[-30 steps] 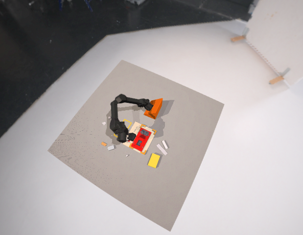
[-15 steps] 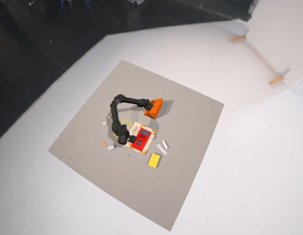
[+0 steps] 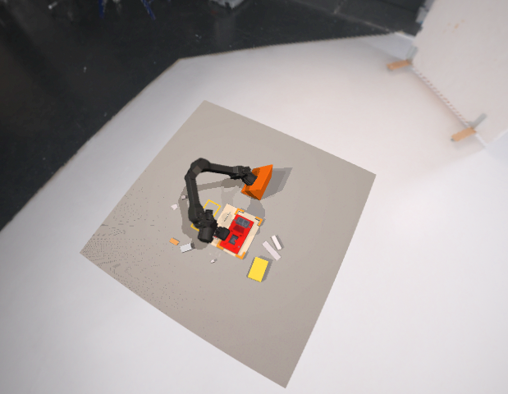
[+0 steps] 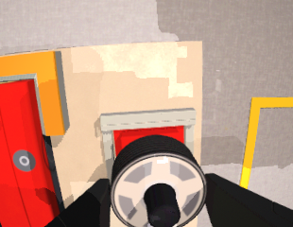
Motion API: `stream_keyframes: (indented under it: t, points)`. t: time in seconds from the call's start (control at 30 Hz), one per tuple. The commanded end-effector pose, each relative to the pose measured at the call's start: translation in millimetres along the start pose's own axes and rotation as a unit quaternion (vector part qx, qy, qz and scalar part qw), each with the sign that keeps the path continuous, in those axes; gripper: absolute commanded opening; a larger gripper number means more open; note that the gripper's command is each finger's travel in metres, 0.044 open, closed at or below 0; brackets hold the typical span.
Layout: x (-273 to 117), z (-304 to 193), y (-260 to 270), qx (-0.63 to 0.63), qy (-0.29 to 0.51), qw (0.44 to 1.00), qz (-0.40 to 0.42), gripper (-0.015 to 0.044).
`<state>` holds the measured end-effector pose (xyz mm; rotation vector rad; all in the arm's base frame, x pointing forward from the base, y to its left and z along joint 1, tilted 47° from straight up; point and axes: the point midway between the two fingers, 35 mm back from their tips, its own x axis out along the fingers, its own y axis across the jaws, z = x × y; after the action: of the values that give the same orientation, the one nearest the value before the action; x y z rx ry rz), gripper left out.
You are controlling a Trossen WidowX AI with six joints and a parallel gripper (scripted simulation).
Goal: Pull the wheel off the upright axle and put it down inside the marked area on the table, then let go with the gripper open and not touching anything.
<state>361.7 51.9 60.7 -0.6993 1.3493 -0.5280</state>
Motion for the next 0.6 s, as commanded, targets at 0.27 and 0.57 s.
stream_keyframes:
  t: [0.27, 0.57]
  points:
    - [-2.0, -0.3, -0.1, 0.001, 0.001, 1.000, 0.000, 0.0000]
    - [-5.0, -0.2, 0.0, 0.000, 0.001, 1.000, 0.000, 0.0000]
